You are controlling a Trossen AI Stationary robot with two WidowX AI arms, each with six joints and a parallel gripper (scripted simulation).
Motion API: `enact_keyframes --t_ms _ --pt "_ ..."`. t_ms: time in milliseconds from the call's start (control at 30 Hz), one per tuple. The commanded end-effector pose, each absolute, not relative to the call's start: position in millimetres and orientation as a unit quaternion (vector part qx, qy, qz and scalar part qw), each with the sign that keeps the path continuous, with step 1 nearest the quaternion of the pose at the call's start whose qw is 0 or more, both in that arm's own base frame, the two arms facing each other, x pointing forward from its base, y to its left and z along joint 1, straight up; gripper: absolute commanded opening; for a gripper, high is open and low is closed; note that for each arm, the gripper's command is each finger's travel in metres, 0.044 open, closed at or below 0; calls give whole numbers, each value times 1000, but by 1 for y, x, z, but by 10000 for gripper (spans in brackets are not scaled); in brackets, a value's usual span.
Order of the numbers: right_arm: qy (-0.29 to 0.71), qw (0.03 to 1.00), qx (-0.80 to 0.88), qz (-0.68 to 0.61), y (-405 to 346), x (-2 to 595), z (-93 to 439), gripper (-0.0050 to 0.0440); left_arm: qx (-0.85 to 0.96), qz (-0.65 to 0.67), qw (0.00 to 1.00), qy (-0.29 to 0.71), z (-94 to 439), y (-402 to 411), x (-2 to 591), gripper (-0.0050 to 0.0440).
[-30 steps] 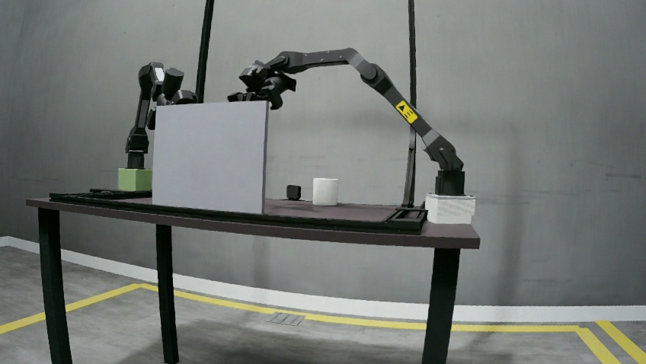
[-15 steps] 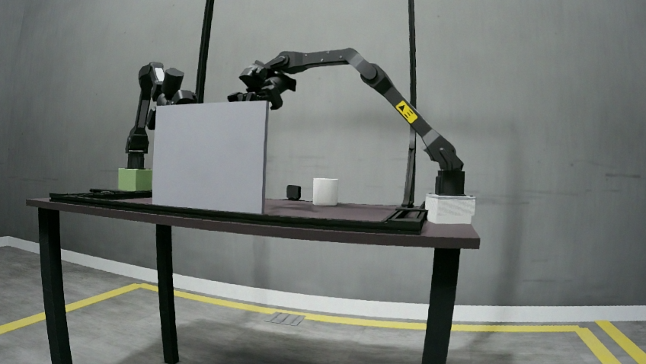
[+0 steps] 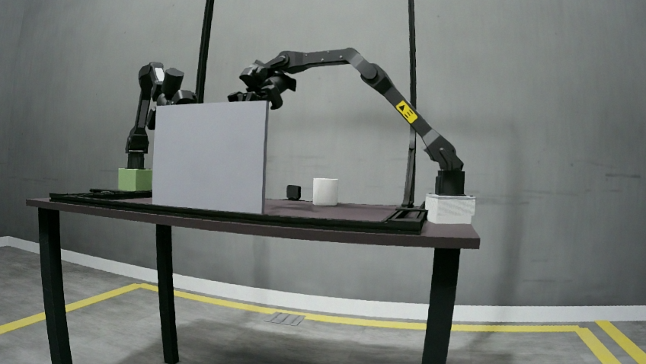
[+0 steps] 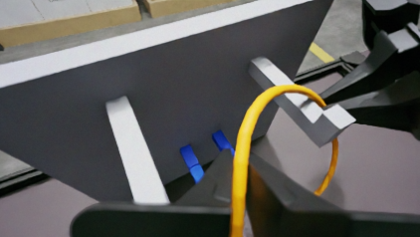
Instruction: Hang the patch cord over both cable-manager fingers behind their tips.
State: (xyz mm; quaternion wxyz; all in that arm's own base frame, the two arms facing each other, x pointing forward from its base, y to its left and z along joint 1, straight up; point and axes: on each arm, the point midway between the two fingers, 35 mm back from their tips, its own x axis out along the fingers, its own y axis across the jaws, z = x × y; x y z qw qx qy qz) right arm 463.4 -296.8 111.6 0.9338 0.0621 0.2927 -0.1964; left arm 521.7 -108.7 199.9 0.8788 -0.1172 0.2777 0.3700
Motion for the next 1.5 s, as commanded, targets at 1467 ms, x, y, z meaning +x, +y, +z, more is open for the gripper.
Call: enact_keyframes --t_ms 1467 --pt "281 937 56 -198 -298 464 125 40 -128 368 882 266 228 -96 503 25"
